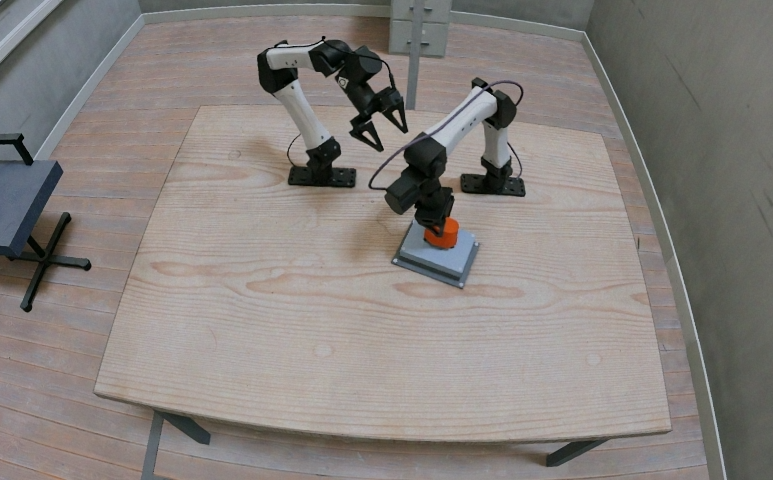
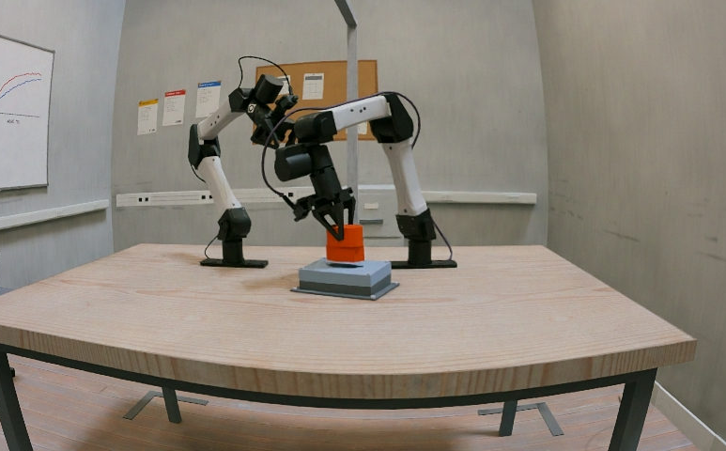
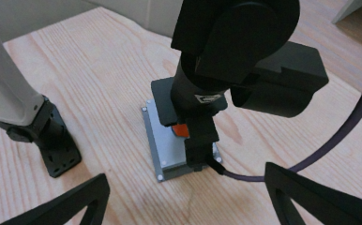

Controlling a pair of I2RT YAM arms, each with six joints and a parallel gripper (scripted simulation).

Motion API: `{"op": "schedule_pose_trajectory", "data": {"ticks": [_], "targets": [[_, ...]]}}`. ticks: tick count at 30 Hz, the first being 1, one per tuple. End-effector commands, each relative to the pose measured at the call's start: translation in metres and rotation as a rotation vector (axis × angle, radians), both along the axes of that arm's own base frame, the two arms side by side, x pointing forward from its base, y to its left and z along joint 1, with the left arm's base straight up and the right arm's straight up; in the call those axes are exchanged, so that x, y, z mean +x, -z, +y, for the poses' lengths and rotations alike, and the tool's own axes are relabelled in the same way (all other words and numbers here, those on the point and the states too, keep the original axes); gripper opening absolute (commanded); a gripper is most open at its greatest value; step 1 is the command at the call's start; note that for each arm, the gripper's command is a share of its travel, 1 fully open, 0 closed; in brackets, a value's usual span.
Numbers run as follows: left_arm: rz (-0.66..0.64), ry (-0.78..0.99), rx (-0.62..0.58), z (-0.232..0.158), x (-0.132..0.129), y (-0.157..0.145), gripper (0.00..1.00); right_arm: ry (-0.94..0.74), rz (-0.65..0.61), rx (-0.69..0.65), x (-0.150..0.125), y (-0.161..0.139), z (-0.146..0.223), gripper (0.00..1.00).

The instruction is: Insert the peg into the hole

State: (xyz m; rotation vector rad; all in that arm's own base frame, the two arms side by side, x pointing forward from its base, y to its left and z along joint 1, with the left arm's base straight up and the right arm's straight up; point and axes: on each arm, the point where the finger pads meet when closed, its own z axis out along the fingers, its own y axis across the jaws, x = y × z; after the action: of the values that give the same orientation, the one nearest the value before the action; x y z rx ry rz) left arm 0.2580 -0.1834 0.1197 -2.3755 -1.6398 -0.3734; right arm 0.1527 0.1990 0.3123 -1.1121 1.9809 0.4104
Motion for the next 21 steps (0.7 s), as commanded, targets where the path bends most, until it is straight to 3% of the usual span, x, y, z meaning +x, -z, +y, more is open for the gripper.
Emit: {"op": "schedule_pose_trajectory", "data": {"ticks": [1,17,21], "targets": [[-0.03,-0.027,0.006,0.0043,0.0077,-0.0088,0.39,0.007,-0.005,0.009,-0.001,-0.006,-0.0019,1.0],[-0.032,-0.024,0.004,0.003,0.0077,-0.0077,0.39,0.007,-0.005,0.009,-0.001,-0.006,-0.0019,1.0],[-0.03,0.014,-0.045,0.0027,0.0046,-0.0121,0.39,0.007,-0.005,0.009,-0.001,-0.006,-0.0019,1.0]]}}
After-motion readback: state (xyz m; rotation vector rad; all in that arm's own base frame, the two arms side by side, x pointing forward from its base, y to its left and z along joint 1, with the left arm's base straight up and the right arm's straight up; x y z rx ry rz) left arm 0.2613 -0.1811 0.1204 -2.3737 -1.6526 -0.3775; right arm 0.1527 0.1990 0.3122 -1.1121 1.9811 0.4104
